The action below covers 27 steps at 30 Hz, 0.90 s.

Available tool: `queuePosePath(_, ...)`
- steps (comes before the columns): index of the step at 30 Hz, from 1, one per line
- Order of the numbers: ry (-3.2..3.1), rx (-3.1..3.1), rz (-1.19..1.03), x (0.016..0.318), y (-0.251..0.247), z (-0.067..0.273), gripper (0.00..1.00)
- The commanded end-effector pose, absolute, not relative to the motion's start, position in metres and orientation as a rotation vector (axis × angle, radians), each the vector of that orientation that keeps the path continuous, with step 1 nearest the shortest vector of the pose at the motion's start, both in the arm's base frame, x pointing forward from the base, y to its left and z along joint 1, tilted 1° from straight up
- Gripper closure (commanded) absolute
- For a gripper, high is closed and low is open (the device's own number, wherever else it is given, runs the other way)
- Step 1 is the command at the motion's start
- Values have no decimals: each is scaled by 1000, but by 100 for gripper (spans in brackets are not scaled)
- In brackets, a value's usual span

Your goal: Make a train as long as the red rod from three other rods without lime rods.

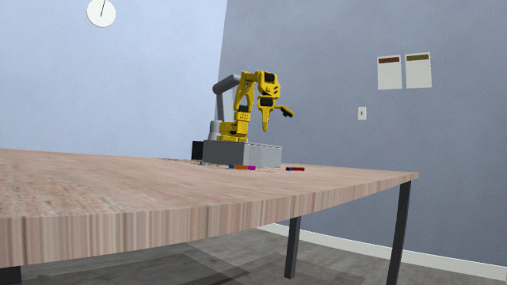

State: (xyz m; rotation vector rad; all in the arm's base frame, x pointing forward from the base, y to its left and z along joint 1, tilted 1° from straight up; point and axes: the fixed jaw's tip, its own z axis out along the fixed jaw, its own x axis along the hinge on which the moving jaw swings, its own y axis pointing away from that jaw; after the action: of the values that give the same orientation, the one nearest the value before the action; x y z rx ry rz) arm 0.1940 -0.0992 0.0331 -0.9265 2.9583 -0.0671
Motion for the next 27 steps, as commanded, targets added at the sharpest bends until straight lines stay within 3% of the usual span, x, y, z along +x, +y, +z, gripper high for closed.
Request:
queuePosePath(1, 2950, -769, -109, 193, -80, 57, 83)
queuePosePath(11, 2915, -361, -111, 175, -35, 98, 83)
queuePosePath(27, 2840, -27, -38, 147, -4, 118, 83)
